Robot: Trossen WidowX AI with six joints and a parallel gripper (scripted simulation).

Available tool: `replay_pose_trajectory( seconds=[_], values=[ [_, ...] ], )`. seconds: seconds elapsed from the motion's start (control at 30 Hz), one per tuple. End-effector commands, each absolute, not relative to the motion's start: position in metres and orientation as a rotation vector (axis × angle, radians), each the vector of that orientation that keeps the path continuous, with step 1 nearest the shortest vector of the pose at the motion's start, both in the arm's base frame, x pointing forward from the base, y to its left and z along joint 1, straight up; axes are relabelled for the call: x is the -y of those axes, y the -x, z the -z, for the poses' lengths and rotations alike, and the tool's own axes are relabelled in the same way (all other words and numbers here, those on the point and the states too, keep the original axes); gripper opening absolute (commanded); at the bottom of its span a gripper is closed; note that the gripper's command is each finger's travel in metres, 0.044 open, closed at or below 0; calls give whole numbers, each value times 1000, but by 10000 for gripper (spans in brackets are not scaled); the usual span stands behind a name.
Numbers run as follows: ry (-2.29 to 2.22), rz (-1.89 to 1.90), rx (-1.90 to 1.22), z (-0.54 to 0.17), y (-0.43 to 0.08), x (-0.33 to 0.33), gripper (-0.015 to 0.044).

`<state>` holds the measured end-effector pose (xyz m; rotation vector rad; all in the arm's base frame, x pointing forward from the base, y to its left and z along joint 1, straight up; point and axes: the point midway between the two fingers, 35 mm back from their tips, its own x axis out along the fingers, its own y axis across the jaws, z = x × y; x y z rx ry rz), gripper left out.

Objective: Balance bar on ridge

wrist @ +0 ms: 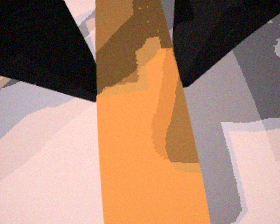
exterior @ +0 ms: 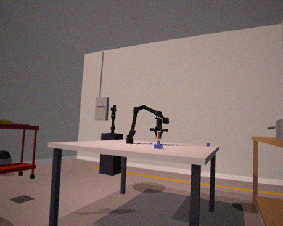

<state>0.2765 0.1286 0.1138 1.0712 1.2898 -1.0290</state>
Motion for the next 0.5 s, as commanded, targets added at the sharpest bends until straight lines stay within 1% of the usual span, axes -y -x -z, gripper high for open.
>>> replay_pose_trajectory(
  seconds=[0.0,0.47],
  values=[
    [-1073,1033,-1288,-107,-277,-128,0],
    [-1073,1032,-1288,-102,-276,-128,0]
  ],
)
